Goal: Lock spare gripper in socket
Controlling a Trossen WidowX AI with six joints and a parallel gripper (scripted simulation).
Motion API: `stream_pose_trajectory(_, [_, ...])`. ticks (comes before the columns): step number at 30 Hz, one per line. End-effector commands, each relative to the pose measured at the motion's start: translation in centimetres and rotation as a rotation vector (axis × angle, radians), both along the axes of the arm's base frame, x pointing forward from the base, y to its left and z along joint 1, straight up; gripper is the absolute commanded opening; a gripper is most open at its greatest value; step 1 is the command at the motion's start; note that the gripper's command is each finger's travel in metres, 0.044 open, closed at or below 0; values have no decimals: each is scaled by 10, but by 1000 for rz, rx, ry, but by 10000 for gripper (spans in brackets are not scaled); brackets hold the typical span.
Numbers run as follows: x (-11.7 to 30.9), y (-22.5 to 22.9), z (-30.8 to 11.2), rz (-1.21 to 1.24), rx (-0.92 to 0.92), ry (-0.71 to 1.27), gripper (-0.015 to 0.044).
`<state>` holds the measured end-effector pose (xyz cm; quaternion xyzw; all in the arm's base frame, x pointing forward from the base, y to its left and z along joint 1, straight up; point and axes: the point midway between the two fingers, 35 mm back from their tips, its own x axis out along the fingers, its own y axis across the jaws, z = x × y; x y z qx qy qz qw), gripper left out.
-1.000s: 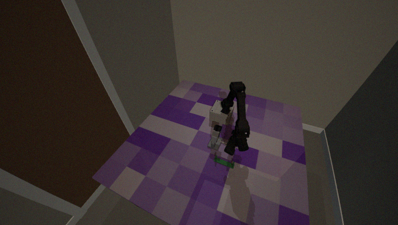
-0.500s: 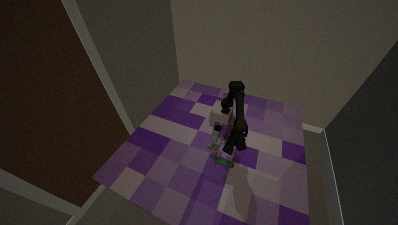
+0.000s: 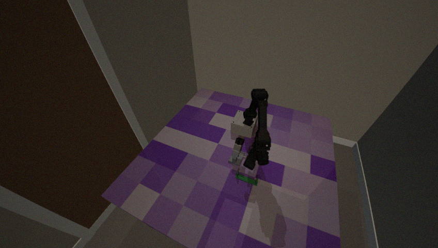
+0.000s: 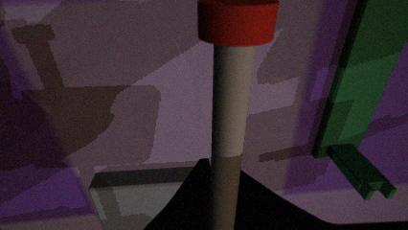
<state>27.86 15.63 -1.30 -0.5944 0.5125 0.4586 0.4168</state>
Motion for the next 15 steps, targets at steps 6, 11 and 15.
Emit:
stream_pose_trajectory(6, [0,-6,0,3,-1,0,0])
stream_pose_trajectory(11, [1,-10,-1,3,-1,0,0])
stream_pose_trajectory(15, [1,-12,-1,3,-1,1,0])
